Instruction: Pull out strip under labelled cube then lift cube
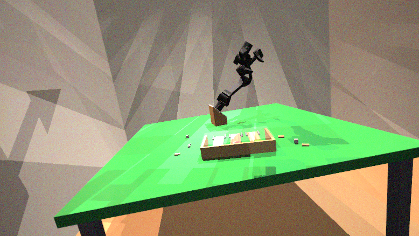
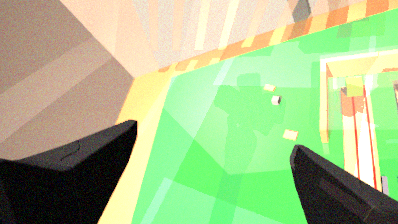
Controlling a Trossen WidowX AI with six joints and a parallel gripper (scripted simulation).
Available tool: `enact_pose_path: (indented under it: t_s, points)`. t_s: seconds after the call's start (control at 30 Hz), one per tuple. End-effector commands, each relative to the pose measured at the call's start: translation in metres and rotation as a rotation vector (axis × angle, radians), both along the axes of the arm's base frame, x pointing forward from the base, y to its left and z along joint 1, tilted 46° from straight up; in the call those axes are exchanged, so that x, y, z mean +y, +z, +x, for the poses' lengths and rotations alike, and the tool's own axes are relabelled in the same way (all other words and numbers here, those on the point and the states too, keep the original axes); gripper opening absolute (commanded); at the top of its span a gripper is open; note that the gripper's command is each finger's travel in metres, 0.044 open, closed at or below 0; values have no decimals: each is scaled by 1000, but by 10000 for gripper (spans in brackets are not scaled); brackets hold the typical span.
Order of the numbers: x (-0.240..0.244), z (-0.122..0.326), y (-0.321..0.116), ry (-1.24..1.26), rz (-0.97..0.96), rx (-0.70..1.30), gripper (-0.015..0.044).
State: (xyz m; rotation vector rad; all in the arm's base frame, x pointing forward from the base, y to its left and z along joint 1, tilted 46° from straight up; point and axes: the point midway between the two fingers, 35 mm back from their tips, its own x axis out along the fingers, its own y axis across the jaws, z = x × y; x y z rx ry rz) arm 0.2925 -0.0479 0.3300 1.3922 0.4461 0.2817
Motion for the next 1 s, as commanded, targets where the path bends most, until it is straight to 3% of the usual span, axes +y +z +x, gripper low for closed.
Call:
enact_pose_path:
  t_s: [0.0, 0.2, 0.43, 0.97]
  points:
    - [-23, 23, -65, 0, -134, 20, 400]
    - [-39, 35, -165, 54, -377, 26, 400]
    - [-36, 19, -259, 155, -604, 31, 400]
    - [-35, 19, -261, 158, -609, 31, 400]
